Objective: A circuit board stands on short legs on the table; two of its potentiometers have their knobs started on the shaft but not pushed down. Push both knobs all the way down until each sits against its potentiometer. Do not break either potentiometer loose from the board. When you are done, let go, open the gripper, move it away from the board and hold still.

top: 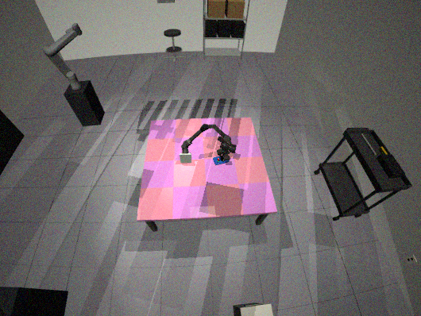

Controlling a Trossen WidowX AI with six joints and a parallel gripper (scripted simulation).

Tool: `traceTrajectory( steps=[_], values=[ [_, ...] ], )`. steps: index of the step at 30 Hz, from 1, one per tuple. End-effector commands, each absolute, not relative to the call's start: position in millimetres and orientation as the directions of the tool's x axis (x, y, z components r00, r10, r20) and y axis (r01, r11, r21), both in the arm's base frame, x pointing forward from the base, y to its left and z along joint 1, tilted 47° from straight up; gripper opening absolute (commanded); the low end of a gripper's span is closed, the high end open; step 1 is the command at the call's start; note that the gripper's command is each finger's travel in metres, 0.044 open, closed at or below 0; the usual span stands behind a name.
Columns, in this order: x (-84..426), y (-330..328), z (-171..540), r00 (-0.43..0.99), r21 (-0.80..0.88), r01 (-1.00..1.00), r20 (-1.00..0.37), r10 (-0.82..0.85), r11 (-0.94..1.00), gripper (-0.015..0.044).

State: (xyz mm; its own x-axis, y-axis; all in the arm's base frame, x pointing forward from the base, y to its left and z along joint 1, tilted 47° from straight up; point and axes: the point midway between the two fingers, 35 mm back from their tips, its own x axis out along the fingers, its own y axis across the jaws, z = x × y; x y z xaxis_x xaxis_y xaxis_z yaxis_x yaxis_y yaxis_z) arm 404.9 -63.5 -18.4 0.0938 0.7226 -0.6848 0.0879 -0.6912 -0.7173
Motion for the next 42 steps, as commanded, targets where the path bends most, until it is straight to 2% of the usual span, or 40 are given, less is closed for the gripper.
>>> traceTrajectory(
  steps=[1, 42],
  values=[
    [406.0, -58.0, -21.0, 0.089, -0.718, 0.092, -0.684, 0.724, -0.689, 0.0000],
    [407.1, -49.3, -29.1, 0.089, -0.719, 0.092, -0.683, 0.725, -0.689, 0.0000]
  ],
)
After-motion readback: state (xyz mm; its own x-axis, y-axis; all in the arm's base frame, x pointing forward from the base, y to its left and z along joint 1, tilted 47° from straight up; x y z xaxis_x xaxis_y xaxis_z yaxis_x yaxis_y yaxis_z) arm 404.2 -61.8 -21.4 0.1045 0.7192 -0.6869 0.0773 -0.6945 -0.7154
